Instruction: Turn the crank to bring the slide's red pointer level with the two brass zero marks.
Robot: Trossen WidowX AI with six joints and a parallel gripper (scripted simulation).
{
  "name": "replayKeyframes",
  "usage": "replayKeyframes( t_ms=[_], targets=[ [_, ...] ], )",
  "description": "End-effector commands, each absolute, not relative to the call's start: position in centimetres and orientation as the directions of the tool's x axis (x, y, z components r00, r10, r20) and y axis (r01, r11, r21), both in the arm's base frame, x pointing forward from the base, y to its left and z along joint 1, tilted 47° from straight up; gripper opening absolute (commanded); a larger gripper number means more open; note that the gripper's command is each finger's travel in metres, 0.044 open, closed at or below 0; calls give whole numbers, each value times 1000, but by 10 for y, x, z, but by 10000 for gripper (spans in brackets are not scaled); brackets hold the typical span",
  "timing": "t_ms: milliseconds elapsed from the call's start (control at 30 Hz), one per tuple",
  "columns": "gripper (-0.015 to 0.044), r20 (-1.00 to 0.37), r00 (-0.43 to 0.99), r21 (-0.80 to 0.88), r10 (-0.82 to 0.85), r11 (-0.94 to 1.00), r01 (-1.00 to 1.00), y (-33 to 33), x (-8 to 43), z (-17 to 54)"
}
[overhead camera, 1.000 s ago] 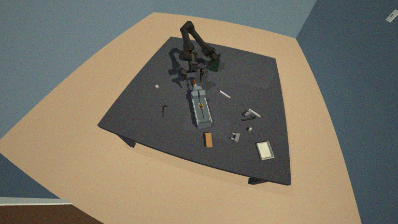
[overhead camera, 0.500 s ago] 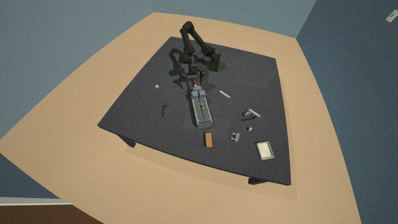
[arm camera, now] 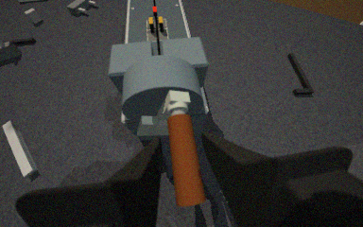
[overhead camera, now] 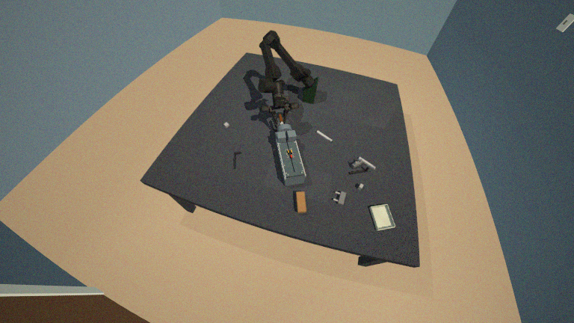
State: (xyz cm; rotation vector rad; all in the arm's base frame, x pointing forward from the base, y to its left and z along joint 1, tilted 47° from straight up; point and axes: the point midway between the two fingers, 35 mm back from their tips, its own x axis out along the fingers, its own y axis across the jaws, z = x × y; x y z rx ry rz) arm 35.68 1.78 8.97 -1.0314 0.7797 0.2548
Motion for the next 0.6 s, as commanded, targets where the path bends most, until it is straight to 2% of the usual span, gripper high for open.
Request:
replayKeyframes(
  t_ms=[0,100,567],
  targets=[
    [72,-688,709,-670,-155,510,-539,18,357,89],
    [0,-688,709,-670,-155,510,-539,18,357,89],
    [0,-688,709,-671,-156,510,-539,16,358,91]
  ],
)
